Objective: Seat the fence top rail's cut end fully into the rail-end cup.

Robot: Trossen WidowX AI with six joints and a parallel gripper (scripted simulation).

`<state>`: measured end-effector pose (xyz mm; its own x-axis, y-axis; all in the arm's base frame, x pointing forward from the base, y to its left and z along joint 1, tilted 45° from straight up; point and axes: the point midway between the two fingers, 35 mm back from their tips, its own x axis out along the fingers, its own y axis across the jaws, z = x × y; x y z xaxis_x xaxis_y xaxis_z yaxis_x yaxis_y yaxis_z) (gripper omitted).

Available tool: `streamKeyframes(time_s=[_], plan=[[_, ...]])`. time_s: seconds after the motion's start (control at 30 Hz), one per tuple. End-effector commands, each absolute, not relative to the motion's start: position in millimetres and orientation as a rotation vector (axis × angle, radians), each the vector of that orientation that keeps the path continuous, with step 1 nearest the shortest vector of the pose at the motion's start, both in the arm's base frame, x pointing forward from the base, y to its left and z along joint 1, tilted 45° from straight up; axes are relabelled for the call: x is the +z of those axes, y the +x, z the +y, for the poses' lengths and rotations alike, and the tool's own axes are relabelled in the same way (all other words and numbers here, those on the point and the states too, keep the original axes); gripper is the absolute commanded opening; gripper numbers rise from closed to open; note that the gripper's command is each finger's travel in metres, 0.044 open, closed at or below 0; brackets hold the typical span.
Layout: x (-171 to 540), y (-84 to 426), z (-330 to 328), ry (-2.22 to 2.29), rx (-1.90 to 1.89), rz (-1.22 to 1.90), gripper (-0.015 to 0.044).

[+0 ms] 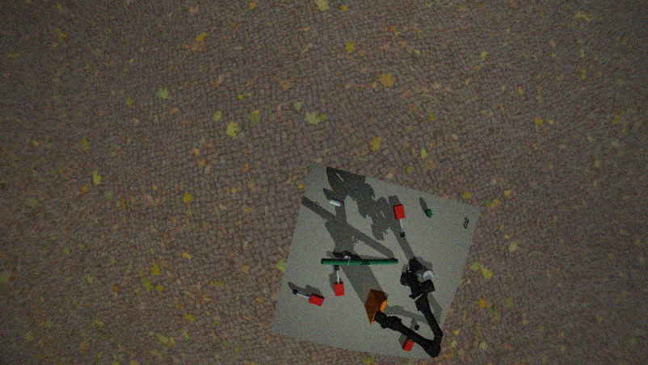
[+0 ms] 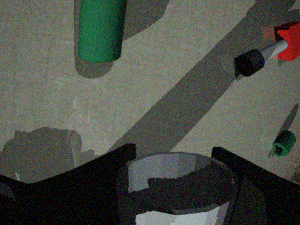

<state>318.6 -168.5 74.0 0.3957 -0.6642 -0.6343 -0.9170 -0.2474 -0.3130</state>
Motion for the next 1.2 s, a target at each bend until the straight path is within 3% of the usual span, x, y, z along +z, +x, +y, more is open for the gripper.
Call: streamKeyframes(time_s=[0.0, 0.57, 1.0, 1.17], plan=[[74, 319, -168, -2.002, 0.496, 1.348, 0.0], [73, 322, -148, -1.996, 0.5, 1.348, 0.044], [72, 325, -115, -1.989, 0.498, 1.338, 0.044], [66, 331, -85, -1.723, 0.303, 1.33, 0.044]])
